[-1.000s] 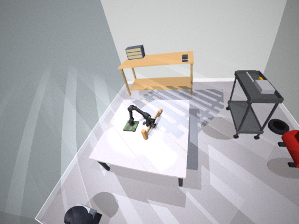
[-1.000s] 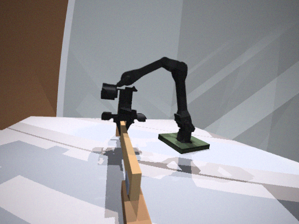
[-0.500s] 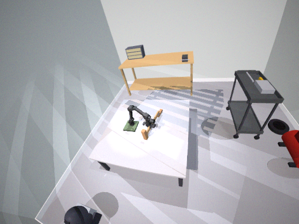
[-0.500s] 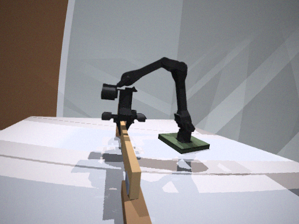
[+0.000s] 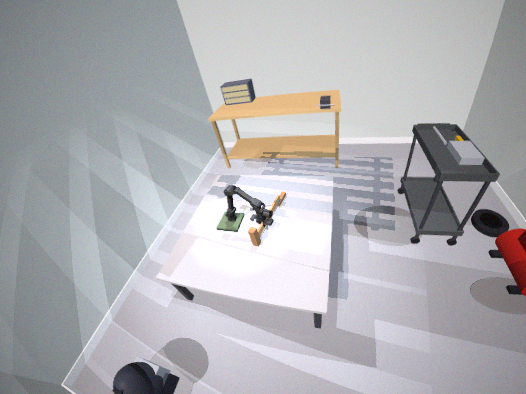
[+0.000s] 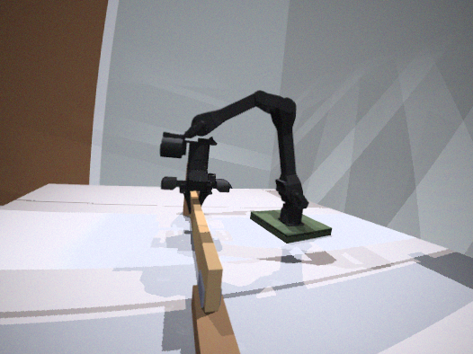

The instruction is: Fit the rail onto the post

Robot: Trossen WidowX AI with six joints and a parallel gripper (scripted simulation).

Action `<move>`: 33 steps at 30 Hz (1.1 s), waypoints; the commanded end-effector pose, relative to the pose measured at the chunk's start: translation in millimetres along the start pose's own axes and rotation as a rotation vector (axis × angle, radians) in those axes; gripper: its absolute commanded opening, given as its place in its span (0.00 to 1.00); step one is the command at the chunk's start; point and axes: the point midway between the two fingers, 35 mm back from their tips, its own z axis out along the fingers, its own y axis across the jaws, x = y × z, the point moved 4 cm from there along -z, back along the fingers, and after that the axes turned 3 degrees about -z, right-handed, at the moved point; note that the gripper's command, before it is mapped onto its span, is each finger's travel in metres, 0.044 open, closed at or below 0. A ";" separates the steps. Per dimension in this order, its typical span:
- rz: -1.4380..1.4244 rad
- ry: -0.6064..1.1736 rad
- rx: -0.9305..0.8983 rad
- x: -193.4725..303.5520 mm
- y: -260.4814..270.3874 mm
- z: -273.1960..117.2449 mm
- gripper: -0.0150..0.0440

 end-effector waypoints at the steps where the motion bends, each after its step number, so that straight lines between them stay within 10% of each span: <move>1: -0.001 0.003 0.008 2.3 0.1 -3.5 0.25; 33: -0.001 0.003 0.008 2.3 -0.5 -6.8 0.25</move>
